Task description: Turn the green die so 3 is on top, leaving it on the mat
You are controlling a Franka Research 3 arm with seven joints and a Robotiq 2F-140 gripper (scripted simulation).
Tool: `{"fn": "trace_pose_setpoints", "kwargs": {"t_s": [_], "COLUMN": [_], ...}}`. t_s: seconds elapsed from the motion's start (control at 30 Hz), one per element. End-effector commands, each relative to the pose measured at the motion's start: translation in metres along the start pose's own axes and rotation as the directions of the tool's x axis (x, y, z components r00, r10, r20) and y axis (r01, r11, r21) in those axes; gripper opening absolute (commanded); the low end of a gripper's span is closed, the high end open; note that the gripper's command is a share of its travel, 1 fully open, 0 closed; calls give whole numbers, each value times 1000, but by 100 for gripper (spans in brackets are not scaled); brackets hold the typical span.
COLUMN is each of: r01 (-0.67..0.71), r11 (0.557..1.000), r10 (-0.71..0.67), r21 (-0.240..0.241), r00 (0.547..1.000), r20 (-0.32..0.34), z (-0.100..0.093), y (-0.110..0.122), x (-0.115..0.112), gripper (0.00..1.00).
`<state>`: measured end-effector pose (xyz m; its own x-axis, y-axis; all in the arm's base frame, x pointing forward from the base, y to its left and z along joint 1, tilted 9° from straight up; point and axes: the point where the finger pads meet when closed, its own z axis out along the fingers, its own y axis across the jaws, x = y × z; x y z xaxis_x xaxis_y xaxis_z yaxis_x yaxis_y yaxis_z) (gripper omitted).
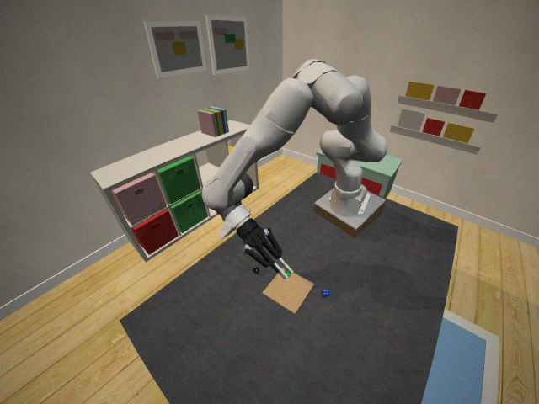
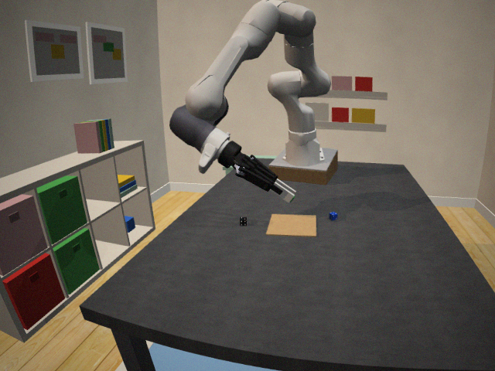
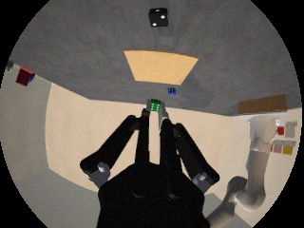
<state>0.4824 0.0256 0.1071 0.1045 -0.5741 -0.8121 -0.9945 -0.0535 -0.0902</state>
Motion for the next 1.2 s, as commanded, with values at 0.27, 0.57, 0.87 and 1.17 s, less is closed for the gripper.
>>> {"fn": "trace_pose_setpoints", "kwargs": {"t_s": [0.27, 0.57, 0.87, 1.17], "r01": [83, 83, 83, 83], "r11": [997, 997, 997, 997], "r10": [-82, -82, -82, -82], "r21": [-10, -10, -10, -10], "r00": [992, 992, 992, 992], "r20": [100, 100, 100, 100], "z": [7, 17, 35, 44], "y": [4, 3, 1, 0], "x": [-13, 2, 30, 43], "gripper": [9, 9, 9, 9]}}
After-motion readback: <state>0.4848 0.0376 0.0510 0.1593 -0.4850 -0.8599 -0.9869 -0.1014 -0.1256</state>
